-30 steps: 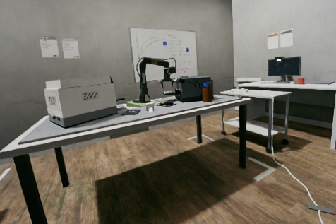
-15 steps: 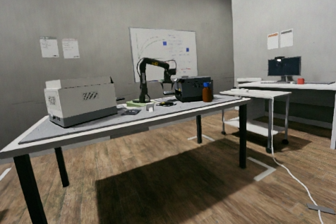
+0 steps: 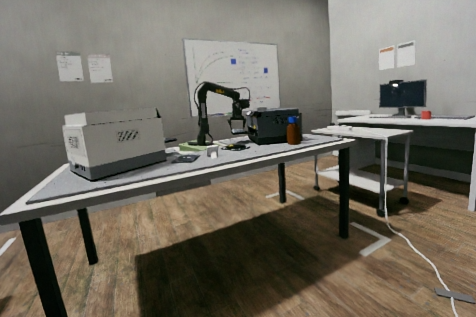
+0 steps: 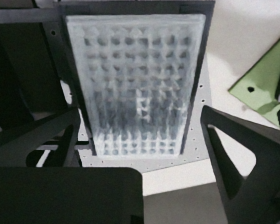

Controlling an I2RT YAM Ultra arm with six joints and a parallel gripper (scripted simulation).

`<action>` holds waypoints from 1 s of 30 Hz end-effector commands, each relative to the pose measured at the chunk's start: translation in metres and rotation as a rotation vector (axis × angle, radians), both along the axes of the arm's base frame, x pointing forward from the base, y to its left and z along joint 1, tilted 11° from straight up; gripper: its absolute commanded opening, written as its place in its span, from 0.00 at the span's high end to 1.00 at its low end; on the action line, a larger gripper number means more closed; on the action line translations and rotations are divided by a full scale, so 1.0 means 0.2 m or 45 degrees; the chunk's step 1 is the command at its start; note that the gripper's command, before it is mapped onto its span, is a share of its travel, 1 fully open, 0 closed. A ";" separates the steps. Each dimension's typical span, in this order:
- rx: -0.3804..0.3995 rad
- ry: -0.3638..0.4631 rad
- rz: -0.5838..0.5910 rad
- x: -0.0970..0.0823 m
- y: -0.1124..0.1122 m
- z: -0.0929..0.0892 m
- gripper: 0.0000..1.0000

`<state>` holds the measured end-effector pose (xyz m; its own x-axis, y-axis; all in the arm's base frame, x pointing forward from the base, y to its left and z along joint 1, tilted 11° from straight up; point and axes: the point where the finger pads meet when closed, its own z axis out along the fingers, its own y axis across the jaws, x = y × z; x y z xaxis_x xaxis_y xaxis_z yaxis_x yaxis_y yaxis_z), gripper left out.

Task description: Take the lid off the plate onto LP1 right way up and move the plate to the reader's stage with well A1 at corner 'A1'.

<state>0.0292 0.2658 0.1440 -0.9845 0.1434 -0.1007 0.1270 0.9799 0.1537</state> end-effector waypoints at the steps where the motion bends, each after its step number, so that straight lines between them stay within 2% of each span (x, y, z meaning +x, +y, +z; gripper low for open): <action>1: 0.041 -0.009 0.004 0.02 0.00 0.00 0.00; 8: 0.033 -0.009 0.012 0.01 0.01 -0.03 0.00; 13: 0.030 -0.004 0.005 0.01 0.02 -0.02 0.00; 19: 0.011 -0.014 0.005 0.02 0.00 -0.06 0.00; 22: 0.015 -0.015 0.004 0.02 0.01 -0.06 0.00; 23: 0.046 -0.016 0.003 0.03 0.04 -0.03 0.00; 25: 0.014 -0.014 0.002 0.03 0.02 -0.07 0.00; 30: -0.010 -0.012 0.006 0.02 0.01 -0.11 0.00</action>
<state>0.0309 0.2719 0.1325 -0.9848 0.1436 -0.0973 0.1249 0.9762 0.1772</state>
